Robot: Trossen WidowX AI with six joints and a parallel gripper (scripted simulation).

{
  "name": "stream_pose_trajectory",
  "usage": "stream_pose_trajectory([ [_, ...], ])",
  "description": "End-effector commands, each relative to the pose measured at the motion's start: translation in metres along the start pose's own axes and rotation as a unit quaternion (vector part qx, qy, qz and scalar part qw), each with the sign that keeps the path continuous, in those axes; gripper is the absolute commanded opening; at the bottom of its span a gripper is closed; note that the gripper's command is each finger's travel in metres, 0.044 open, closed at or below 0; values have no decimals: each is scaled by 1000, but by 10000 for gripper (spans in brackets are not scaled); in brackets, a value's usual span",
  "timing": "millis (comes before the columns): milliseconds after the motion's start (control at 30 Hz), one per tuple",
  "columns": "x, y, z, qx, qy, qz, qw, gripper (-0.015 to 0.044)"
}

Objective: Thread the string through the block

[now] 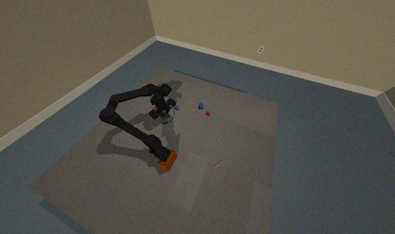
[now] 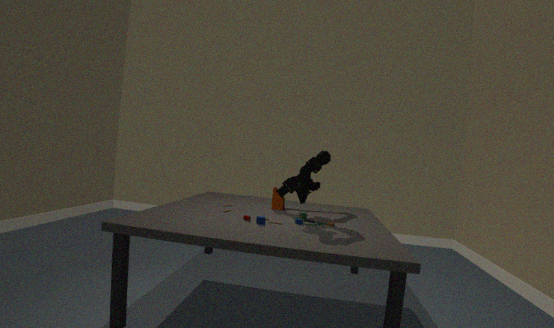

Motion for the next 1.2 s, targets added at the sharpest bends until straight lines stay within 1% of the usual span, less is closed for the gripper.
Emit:
stream_pose_trajectory([
  [0,17,1,9,-3,-374,5,927,121],
  [33,18,0,10,-3,-417,6,909,121],
  [167,22,0,13,-2,-524,8,851,121],
  [300,26,0,15,0,-624,9,781,121],
  [500,32,0,18,2,-756,11,654,121],
  [667,36,0,20,4,-842,12,539,121],
  [700,36,0,20,4,-846,12,533,121],
  [1167,36,0,20,4,-846,12,533,121],
])
Point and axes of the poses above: the point midway between the two fingers, 35 mm back from their tips, its own y axis back along the fingers, its own x axis across the jaws, z = x × y, the point moved 8 cm from there along y, back along the fingers, and after that the axes turned 8 degrees about y, right-handed, at the moved point
